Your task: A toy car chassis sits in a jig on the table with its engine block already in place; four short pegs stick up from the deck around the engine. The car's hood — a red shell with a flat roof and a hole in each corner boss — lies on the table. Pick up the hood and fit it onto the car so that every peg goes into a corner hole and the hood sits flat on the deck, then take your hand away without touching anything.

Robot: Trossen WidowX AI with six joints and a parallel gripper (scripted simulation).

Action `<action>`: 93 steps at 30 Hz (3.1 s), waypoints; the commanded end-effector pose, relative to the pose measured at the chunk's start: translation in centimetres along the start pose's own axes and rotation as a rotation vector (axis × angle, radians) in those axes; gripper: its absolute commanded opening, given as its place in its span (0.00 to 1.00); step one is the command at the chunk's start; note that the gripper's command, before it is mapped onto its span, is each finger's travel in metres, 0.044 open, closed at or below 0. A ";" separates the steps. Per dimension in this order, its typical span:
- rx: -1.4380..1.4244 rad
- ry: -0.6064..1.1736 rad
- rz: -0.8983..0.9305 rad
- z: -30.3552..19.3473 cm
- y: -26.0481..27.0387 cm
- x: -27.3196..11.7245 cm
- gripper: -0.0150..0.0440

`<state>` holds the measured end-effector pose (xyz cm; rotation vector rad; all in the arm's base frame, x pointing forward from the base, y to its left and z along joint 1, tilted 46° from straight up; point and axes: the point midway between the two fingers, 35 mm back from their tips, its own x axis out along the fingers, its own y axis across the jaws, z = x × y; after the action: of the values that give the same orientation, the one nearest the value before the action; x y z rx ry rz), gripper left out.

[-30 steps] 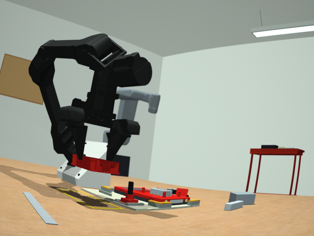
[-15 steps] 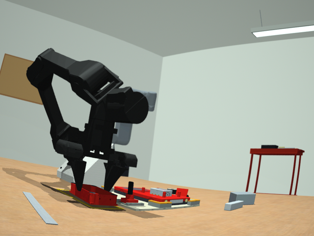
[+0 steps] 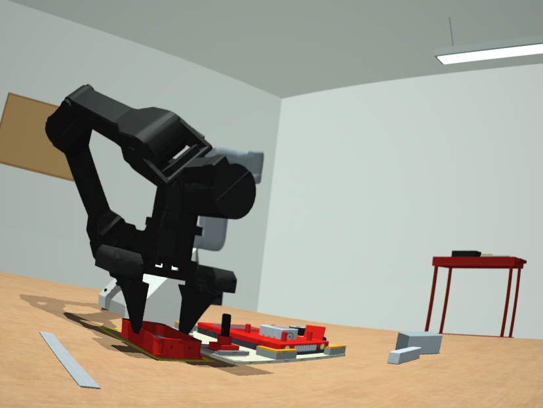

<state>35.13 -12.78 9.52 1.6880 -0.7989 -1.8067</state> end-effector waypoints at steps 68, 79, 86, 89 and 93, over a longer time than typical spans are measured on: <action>2.683 -0.033 -1.627 3.3 -0.1 -4.8 1.00; 2.683 -0.032 -1.629 3.1 -0.1 -4.1 1.00; 2.683 -0.032 -1.630 3.0 -0.1 -3.4 1.00; 2.683 -0.031 -1.631 2.9 -0.1 -3.2 1.00; 2.683 -0.031 -1.631 2.9 -0.1 -2.8 1.00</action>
<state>32.46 -10.38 11.82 -0.7815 0.5169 -0.2288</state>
